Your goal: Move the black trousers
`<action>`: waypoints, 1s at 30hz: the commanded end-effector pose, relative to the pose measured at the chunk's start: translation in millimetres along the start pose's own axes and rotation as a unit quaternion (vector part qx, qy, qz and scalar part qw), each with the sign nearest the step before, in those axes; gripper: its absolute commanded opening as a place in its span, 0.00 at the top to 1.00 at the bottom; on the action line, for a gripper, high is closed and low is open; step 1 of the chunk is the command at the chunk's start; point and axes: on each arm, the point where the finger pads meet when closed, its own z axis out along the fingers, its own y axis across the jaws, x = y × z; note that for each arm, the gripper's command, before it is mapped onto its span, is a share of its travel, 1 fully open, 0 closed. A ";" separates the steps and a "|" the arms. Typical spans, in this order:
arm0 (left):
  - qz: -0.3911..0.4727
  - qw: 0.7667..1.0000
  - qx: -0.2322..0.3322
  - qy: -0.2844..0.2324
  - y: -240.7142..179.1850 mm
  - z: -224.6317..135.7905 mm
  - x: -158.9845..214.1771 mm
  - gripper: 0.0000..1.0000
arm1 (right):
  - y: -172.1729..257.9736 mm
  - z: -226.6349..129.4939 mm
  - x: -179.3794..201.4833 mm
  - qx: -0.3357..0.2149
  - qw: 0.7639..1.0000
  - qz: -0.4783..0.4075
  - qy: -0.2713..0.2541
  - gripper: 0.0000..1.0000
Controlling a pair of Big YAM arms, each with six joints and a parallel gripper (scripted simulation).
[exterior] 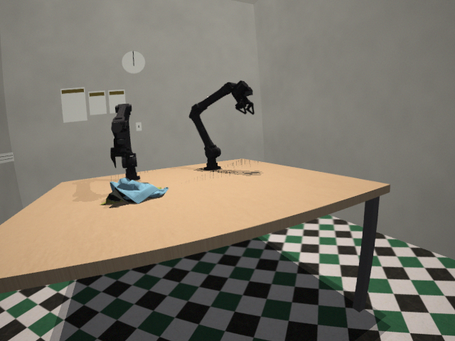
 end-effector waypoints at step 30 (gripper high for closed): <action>0.010 1.000 0.003 -0.010 -3.7 -0.2 -6.8 0.08 | 12.2 59.6 108.0 -0.057 0.976 -0.028 0.209 0.40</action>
